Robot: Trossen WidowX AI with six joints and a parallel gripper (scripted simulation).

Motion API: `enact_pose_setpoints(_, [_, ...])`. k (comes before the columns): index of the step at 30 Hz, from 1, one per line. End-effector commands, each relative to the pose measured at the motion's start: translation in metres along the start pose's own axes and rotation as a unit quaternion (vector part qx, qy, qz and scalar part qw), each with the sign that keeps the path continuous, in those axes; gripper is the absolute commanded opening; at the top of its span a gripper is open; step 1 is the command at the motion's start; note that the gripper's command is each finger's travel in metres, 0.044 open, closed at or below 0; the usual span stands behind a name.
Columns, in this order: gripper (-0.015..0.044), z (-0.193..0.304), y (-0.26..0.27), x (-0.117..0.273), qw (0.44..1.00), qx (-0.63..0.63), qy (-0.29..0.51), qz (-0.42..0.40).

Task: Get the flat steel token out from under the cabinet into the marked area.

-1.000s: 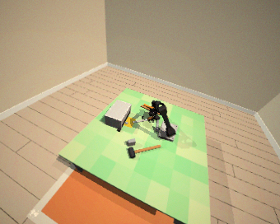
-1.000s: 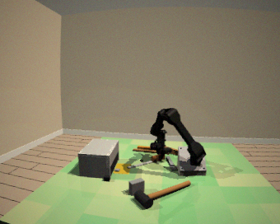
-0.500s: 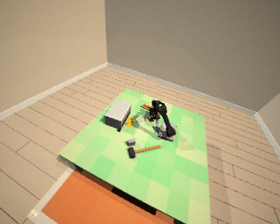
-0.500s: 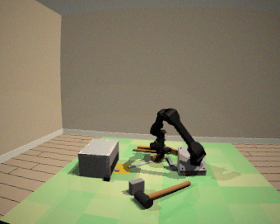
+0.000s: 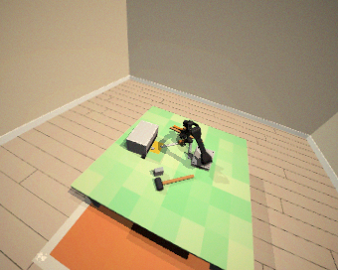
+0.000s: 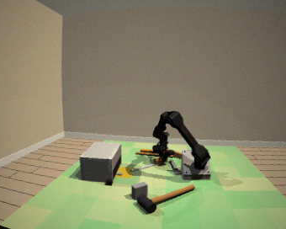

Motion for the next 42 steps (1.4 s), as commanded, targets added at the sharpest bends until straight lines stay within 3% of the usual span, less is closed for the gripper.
enact_pose_setpoints(1, [0.0, 0.001, -0.005, 0.003, 1.0, 0.003, 0.0, 0.006])
enact_pose_setpoints(42, [0.0, 0.009, -0.033, 0.004, 1.0, 0.006, 0.0, 0.007])
Point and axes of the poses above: the point midway between the two fingers, 35 mm back from their tips, its own x axis back along the fingers, its own y axis across the jaws, z = x × y, the point moved 9 cm from there along x, back along the fingers, and after that the axes turned 2 degrees about x, right-handed, at the moved point
